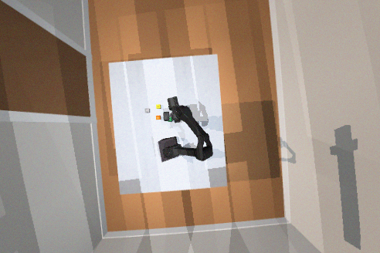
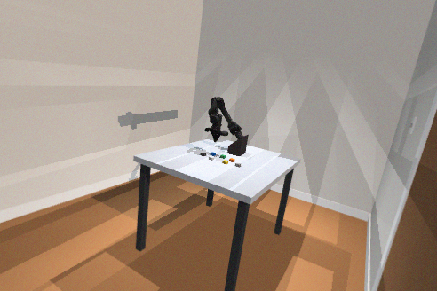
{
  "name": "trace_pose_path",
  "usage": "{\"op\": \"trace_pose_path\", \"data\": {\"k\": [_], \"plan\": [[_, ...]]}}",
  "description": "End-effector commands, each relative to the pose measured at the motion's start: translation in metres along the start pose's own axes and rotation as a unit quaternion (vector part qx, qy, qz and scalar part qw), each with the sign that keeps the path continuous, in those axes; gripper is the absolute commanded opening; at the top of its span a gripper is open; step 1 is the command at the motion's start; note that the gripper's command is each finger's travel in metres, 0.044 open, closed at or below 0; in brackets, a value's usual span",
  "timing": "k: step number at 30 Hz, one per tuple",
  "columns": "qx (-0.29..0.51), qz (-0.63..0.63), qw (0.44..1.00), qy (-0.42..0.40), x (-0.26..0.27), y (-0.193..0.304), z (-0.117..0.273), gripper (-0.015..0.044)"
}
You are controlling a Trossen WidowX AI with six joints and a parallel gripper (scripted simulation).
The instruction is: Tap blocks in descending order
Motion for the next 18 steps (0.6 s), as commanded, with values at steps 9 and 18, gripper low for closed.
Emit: {"op": "trace_pose_path", "data": {"k": [9,18], "plan": [[0.008,0.005,1.0,0.004,0.001,0.008,-0.063,0.002],[0.008,0.005,1.0,0.003,0.001,0.008,-0.075,0.002]]}}
Point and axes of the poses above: the point midway between the two fingers, 35 mm back from their tips, its own z axis back along the fingers, its own x axis across the jaws, y = z × x, the point moved 10 cm from there along z, back along the fingers, and after that the axes turned 8 degrees about z, right-handed, at the moved point
